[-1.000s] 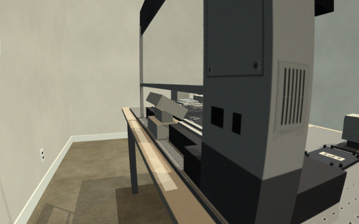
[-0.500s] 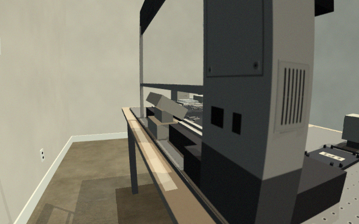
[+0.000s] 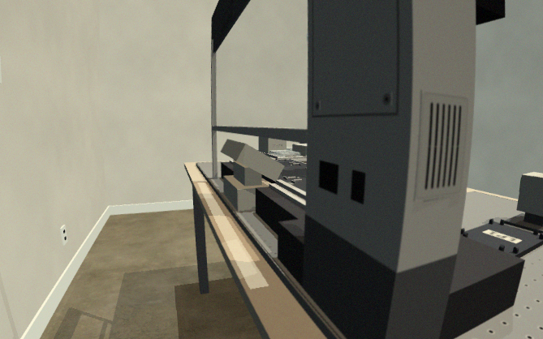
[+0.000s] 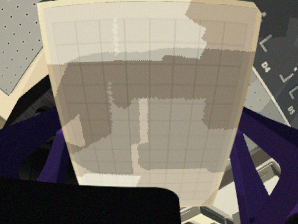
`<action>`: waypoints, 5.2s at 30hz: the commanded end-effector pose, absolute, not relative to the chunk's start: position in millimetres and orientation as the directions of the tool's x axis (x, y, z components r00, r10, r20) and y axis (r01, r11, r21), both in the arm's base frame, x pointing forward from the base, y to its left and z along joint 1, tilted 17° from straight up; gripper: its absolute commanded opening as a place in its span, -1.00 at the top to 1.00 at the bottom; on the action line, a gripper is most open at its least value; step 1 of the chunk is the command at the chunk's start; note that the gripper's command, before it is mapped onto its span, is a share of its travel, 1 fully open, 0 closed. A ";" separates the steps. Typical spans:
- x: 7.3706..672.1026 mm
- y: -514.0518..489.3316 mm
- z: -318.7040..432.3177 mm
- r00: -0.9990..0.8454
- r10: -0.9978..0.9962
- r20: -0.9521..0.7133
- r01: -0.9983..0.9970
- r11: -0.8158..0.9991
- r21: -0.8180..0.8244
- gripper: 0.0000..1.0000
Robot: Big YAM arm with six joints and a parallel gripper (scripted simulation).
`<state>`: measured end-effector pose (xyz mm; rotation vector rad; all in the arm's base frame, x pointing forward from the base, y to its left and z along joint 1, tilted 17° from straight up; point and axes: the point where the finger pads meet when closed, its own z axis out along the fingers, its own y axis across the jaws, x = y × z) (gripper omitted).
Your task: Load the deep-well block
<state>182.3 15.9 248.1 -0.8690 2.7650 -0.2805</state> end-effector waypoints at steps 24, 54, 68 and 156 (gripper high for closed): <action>187.7 17.9 263.0 -0.946 -0.114 -0.304 -0.077 0.988 -0.133 1.00; 187.6 17.3 264.9 -0.925 0.188 -0.329 0.211 0.977 -0.036 1.00; 176.0 -45.1 273.8 -0.916 0.180 -0.357 0.213 0.976 -0.054 1.00; 318.7 -87.2 315.2 -0.925 0.192 -0.329 0.221 0.974 -0.054 1.00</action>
